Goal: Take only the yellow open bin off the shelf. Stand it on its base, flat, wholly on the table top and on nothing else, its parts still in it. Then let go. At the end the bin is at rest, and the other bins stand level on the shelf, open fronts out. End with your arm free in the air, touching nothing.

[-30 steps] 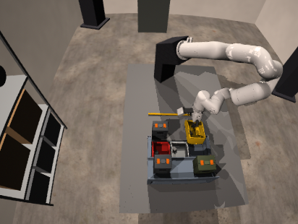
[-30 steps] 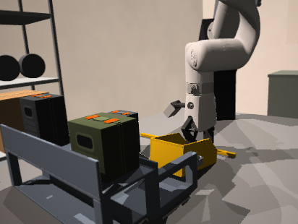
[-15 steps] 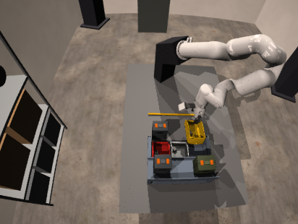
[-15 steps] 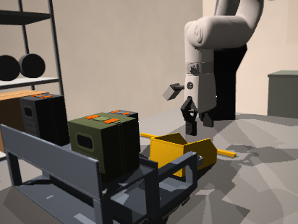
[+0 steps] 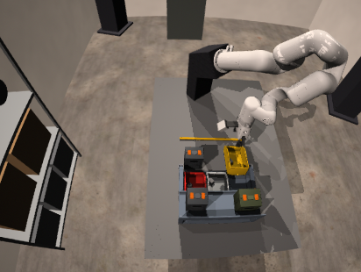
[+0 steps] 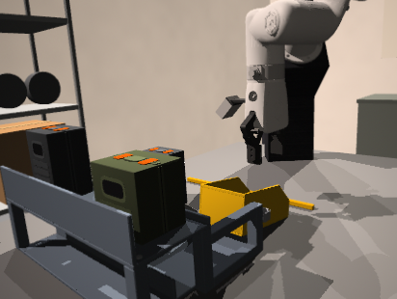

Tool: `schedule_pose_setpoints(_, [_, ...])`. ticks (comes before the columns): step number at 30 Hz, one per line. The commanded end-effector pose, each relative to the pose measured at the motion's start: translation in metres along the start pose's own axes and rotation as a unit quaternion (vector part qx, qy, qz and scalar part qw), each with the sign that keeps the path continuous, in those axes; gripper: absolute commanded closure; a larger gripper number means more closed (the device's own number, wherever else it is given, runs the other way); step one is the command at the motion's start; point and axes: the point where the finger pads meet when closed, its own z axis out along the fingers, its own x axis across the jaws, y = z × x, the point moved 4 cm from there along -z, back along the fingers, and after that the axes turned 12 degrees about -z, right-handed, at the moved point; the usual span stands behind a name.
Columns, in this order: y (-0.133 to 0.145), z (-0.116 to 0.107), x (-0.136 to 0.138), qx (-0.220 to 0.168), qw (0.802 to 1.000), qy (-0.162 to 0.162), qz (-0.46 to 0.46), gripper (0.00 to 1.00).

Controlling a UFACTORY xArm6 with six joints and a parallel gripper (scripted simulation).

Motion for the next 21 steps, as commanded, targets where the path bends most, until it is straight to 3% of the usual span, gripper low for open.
schedule_pose_setpoints(1, [0.0002, -0.0027, -0.0002, -0.001, 1.000, 0.001, 0.000, 0.00])
schedule_pose_setpoints(21, [0.0002, 0.0070, -0.0002, -0.001, 1.000, 0.001, 0.000, 0.00])
